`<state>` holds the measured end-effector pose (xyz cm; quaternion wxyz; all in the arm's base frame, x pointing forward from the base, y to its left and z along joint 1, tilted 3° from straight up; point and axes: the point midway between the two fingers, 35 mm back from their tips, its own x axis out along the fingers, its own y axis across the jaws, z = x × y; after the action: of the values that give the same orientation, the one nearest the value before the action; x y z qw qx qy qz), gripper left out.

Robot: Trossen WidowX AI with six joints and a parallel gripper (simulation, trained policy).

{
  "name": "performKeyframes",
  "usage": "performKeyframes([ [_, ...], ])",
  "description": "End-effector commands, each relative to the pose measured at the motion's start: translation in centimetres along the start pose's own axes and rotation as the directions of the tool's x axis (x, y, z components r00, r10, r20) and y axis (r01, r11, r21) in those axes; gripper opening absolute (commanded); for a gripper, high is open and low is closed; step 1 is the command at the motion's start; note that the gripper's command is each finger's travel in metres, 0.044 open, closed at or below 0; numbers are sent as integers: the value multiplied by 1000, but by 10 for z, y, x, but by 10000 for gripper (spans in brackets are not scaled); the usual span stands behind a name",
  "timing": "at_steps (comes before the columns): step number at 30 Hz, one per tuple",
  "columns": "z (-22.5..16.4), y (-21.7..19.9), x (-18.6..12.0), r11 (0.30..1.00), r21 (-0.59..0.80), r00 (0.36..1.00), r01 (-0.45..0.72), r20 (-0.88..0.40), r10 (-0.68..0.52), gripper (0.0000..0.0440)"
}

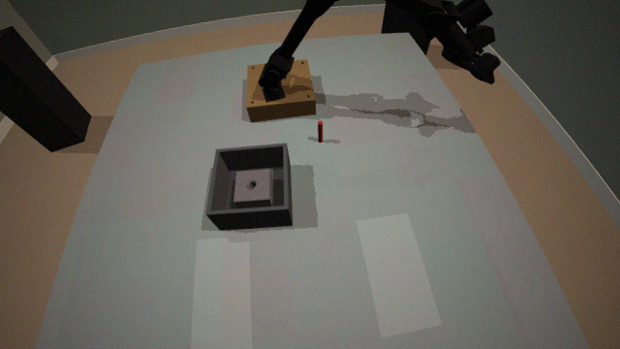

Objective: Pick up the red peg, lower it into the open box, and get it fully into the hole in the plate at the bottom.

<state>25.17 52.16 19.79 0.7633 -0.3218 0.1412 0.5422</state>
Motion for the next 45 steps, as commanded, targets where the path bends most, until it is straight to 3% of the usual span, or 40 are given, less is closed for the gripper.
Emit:
performKeyframes([
  [1,-22,-15,-19,992,127,996,-4,-87,15,440],
  [10,-68,-40,-59,924,376,966,62,-255,39,440],
  [20,-118,-56,-105,776,595,903,212,-423,78,440],
  [33,-183,-60,-162,495,731,782,470,-605,152,440],
  [45,-236,-49,-212,193,682,639,705,-730,243,440],
])
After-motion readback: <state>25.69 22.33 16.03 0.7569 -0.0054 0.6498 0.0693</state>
